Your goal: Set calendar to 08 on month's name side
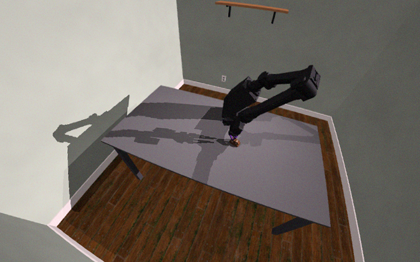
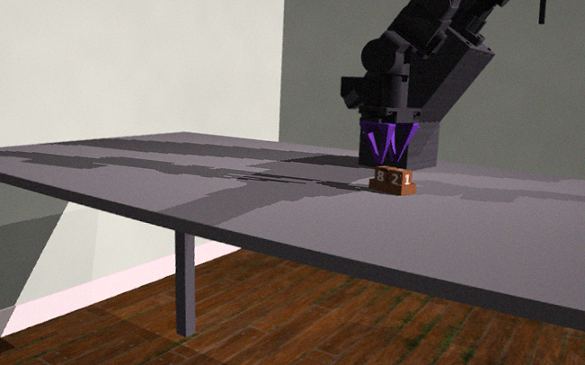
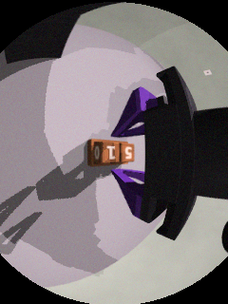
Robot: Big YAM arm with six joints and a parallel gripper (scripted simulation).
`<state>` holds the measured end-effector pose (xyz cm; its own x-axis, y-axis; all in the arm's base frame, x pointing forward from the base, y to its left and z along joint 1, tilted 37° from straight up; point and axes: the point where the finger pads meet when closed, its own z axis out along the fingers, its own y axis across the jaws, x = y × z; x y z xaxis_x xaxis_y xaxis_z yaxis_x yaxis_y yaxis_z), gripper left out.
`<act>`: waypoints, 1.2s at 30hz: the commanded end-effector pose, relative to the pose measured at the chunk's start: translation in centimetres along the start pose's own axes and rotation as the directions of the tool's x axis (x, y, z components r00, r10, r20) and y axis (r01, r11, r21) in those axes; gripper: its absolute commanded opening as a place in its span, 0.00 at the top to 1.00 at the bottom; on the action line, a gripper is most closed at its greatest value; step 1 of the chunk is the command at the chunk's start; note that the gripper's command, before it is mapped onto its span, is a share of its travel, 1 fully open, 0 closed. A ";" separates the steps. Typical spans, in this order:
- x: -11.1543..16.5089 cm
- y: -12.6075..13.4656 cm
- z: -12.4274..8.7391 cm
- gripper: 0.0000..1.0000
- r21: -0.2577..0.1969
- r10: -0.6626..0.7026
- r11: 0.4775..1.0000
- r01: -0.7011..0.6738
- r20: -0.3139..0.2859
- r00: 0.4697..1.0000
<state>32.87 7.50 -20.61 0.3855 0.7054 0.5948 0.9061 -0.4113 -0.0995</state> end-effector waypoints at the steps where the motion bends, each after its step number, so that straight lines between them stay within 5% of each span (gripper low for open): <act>1: 0.4 -0.3 -0.1 0.55 -0.002 -0.005 1.000 0.005 0.002 1.000; 36: 0.2 -0.6 -0.1 0.55 0.002 -0.001 1.000 0.001 0.004 1.000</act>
<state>32.91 7.51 -20.61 0.3844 0.7055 0.5954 0.9063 -0.4112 -0.0979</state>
